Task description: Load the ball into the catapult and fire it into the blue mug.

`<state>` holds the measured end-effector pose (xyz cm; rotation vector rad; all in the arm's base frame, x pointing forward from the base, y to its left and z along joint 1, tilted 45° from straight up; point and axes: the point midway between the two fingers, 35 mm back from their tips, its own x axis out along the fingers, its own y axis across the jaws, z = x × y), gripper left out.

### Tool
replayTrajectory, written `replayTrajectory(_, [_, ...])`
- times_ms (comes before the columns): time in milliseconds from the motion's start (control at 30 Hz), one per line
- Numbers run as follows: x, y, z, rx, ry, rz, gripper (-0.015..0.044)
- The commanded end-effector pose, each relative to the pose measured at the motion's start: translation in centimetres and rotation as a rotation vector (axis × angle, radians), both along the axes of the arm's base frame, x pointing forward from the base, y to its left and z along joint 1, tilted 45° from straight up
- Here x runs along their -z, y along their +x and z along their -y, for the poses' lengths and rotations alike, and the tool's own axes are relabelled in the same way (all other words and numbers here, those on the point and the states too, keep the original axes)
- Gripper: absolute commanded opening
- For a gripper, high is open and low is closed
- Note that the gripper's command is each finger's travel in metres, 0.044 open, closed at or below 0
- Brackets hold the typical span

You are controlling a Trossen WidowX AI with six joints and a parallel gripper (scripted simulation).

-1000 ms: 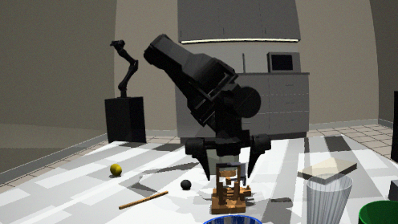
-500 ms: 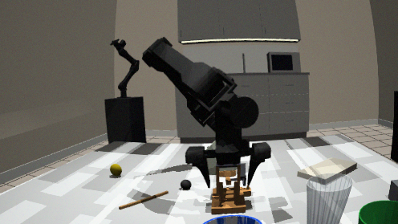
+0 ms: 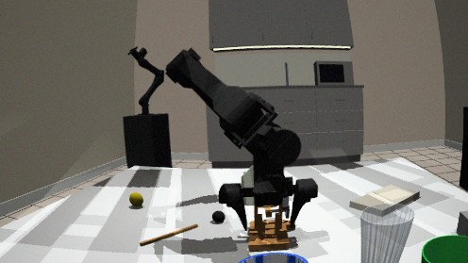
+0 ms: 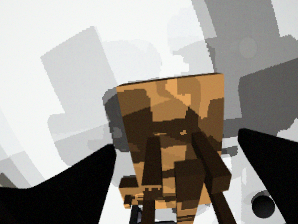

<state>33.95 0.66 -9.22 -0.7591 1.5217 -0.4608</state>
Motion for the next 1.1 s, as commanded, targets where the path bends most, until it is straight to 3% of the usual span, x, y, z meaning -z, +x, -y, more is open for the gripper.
replayTrajectory(0, [0.3, -0.1, 0.4, -0.005, -0.006, -0.002, 0.0440])
replayTrajectory(367, [0.1, 0.0, 0.1, 0.000, 0.000, 0.000, 0.0151])
replayTrajectory(567, [0.1, 0.0, 0.1, 0.000, 0.000, 0.000, 0.0111])
replayTrajectory(700, [-2.6, -0.1, -2.7, -0.001, 0.001, -0.001, 0.0006])
replayTrajectory(1067, [-2.8, 0.1, -2.8, -0.002, -0.002, 0.000, 0.0000])
